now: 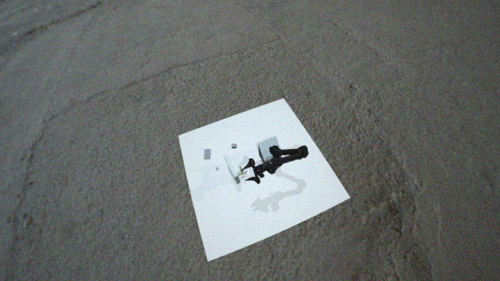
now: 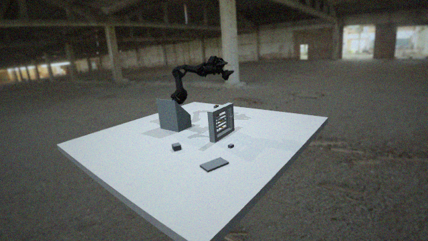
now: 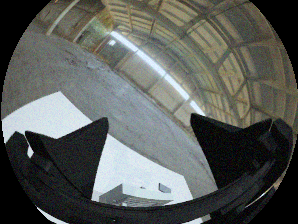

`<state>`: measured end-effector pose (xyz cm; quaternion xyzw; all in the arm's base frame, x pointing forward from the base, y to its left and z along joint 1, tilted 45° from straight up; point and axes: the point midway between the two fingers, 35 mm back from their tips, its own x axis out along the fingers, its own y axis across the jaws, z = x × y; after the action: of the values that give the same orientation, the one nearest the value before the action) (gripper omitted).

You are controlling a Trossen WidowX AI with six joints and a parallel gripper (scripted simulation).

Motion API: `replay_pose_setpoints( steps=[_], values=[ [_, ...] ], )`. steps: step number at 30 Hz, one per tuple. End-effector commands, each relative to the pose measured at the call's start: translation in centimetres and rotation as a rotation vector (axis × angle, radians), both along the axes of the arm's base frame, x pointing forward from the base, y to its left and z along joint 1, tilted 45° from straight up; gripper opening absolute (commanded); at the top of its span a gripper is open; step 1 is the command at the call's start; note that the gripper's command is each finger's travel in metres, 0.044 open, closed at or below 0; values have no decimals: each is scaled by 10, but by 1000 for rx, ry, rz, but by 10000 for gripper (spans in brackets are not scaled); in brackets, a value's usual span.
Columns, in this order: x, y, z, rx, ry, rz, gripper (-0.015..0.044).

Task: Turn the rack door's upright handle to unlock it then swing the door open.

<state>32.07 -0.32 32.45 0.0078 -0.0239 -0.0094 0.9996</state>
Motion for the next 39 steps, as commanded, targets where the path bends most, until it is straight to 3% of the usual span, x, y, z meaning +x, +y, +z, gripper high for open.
replay_pose_setpoints(
  steps=[1,5,21,39],
  values=[
    [1,0,-1,-1,5,1,374],
    [13,0,-16,-28,100,21,281],
    [47,-3,-91,-87,546,154,281],
    [48,-6,-165,-2,992,359,281]
  ],
)
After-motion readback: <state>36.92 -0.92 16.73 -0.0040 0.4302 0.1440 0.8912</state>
